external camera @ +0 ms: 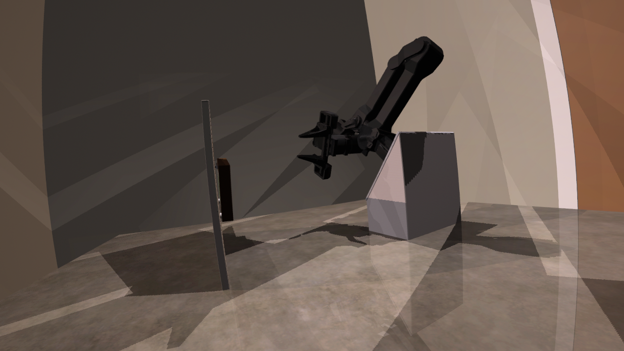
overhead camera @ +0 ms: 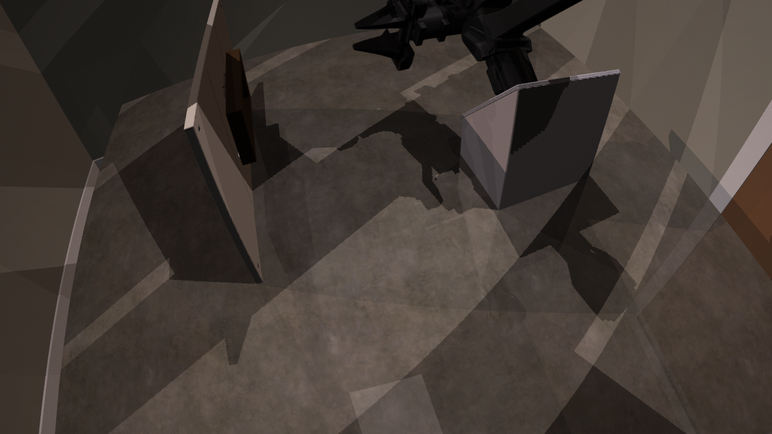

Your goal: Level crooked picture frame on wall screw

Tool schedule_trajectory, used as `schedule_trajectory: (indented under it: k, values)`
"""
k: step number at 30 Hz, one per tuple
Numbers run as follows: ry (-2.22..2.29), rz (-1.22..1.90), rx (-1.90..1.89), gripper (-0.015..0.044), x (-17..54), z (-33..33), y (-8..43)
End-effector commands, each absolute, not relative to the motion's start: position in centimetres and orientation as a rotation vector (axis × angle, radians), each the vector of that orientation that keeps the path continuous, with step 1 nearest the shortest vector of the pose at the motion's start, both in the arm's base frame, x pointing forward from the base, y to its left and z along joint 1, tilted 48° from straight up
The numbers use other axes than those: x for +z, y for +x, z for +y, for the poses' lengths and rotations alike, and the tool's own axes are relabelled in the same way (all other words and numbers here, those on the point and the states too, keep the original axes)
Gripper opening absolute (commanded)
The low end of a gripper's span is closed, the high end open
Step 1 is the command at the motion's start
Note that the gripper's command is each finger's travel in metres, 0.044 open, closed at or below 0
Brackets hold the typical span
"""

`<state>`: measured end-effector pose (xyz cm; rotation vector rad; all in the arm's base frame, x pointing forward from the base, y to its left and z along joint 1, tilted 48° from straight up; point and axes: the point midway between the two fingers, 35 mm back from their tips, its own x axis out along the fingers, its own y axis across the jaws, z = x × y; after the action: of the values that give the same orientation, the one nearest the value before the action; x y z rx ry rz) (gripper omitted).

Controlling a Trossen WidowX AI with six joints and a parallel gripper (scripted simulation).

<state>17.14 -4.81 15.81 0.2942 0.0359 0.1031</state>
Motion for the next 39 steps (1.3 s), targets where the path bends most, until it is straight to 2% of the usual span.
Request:
schedule_trajectory:
  k: [1,32,39]
  values:
    - [0.298,0.036,0.108,0.026,15.9,-4.7,17.1]
    - [0.298,0.036,0.108,0.026,15.9,-4.7,17.1]
    - [0.358,0.039,0.08,0.026,16.4,-5.1,19.3]
